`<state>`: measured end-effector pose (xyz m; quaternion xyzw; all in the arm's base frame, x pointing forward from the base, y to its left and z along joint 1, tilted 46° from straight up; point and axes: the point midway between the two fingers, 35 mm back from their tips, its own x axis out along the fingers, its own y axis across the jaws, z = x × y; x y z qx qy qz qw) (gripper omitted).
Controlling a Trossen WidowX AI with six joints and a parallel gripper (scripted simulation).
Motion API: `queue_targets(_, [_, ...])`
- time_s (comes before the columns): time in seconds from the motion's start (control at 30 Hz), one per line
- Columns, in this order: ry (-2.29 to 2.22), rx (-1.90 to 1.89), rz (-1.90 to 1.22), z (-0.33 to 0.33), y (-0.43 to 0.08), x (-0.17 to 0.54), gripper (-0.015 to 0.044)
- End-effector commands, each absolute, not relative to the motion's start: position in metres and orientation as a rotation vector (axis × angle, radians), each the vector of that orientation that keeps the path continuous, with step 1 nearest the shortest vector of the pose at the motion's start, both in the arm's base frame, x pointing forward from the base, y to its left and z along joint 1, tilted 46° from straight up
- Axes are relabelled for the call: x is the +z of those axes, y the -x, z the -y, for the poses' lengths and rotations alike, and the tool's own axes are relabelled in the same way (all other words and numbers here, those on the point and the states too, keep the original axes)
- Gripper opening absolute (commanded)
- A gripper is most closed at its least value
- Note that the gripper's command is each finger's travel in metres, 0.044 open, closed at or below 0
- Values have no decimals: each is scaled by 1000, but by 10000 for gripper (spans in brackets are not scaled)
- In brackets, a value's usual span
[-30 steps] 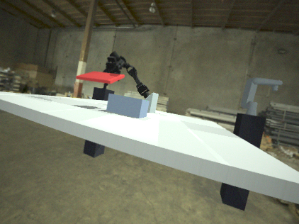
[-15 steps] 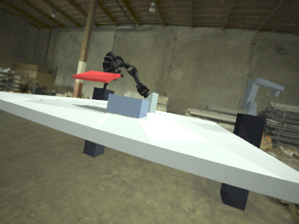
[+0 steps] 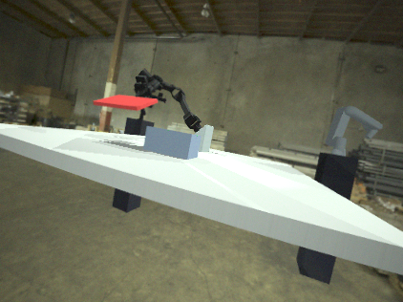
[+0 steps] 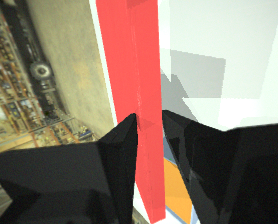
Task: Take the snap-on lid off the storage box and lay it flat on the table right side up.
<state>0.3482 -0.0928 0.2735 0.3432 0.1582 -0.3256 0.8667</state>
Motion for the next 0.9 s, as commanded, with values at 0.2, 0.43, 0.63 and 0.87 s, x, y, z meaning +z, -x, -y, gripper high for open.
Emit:
queue_targets(0.2, [-718,-667,-327,105,-350,292,0])
queue_targets(0.43, [-718,-667,-326,108,-349,293,0])
queue_targets(0.63, [-718,-667,-326,111,-348,286,0])
queue_targets(0.87, [-717,-667,-326,115,-348,279,0])
